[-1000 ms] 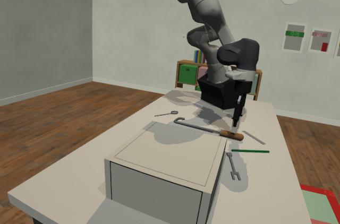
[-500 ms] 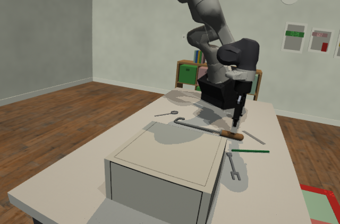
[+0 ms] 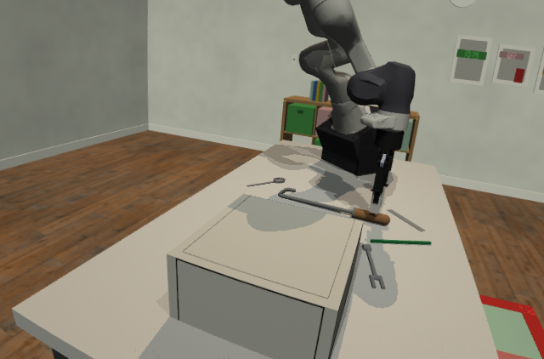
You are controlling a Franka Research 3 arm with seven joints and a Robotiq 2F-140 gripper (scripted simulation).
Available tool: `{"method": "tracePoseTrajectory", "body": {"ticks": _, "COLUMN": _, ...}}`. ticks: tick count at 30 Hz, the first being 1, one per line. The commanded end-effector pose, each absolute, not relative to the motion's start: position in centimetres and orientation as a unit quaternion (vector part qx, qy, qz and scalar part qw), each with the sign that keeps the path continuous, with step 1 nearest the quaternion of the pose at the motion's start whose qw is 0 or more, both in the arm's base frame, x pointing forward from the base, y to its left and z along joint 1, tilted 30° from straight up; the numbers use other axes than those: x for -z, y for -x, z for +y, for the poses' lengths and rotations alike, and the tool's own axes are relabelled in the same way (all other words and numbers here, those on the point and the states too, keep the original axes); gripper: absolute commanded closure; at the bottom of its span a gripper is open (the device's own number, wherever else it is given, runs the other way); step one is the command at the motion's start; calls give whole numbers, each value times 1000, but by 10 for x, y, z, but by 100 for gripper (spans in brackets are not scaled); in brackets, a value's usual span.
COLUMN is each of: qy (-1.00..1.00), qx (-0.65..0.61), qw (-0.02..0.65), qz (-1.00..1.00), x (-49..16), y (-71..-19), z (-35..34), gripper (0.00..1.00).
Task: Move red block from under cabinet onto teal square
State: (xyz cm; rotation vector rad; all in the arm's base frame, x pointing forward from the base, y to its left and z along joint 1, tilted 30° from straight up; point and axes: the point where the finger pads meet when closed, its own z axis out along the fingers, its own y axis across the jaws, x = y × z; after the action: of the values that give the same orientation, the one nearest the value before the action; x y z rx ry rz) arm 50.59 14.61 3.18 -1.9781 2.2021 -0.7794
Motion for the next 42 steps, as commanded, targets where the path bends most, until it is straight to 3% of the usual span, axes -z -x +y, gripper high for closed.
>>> {"method": "tracePoseTrajectory", "body": {"ticks": 1, "qy": 645, "qx": 254, "qw": 42, "qz": 719, "x": -30, "y": -507, "z": 148, "gripper": 66}}
{"method": "tracePoseTrajectory", "body": {"ticks": 42, "qy": 645, "qx": 254, "qw": 42, "qz": 719, "x": 4, "y": -522, "z": 135, "gripper": 66}}
